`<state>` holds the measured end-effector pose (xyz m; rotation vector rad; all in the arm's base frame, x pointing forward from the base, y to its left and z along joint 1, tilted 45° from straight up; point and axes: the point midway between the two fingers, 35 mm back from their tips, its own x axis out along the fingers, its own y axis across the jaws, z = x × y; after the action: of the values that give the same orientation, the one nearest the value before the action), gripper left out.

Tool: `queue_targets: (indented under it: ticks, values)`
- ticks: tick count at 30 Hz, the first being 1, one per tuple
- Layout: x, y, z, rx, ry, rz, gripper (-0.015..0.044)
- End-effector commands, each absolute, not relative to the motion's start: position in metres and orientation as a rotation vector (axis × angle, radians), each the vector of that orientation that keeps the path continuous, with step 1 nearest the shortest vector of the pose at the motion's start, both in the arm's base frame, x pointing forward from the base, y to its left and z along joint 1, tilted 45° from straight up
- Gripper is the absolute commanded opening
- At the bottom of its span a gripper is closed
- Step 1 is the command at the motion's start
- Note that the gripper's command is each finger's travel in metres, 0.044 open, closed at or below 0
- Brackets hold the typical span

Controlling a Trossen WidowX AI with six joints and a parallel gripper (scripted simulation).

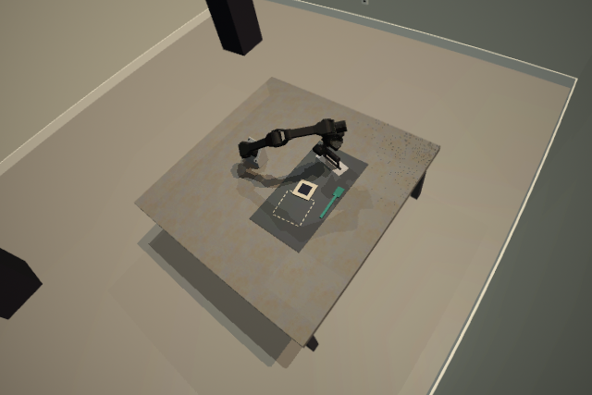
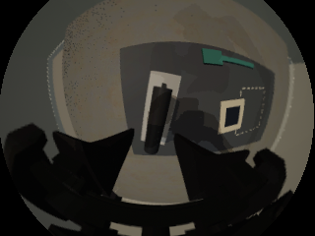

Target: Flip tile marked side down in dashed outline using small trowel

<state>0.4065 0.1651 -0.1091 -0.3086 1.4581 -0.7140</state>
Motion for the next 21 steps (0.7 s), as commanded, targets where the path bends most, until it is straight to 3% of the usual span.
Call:
queue_targets:
  ticks: [1,21]
  values:
    - [0.397,0.166,-0.111,-0.363,1.409,-0.786,0.027]
    - [0.396,0.15,-0.129,-0.367,1.393,-0.808,0.027]
